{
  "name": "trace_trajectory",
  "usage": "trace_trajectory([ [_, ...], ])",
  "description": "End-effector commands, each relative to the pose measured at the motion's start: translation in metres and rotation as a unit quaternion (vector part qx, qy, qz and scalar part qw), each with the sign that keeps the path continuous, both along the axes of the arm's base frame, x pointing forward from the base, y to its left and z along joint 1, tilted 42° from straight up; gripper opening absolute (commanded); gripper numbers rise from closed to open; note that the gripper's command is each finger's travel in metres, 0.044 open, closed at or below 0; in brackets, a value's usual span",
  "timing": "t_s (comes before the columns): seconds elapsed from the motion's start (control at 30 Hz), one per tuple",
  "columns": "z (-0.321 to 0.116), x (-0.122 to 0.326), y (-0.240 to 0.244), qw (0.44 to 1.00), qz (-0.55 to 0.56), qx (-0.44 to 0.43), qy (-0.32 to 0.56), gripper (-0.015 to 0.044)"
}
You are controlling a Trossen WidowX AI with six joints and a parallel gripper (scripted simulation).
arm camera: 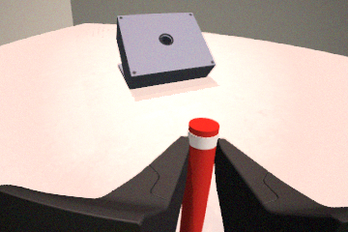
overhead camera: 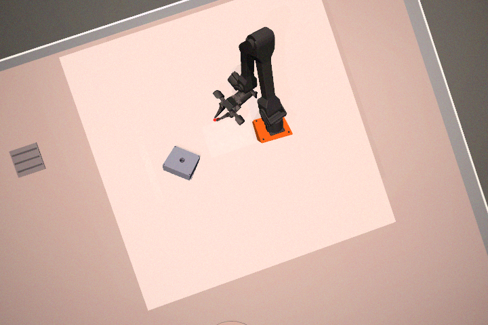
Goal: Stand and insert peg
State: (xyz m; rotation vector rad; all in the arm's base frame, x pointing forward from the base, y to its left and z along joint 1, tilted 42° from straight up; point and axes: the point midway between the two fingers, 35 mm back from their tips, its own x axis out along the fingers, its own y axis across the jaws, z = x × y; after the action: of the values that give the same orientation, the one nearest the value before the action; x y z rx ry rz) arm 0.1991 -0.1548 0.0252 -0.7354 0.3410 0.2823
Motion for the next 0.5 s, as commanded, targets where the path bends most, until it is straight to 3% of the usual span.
trace_trajectory([
  [0.0,-0.0005,-0.0012,-0.0010,1.000,0.000,0.000,0.000,0.0049],
  [0.47,-0.0022,-0.0050,-0.0015,1.000,0.004,0.002,-0.005,0.0049],
])
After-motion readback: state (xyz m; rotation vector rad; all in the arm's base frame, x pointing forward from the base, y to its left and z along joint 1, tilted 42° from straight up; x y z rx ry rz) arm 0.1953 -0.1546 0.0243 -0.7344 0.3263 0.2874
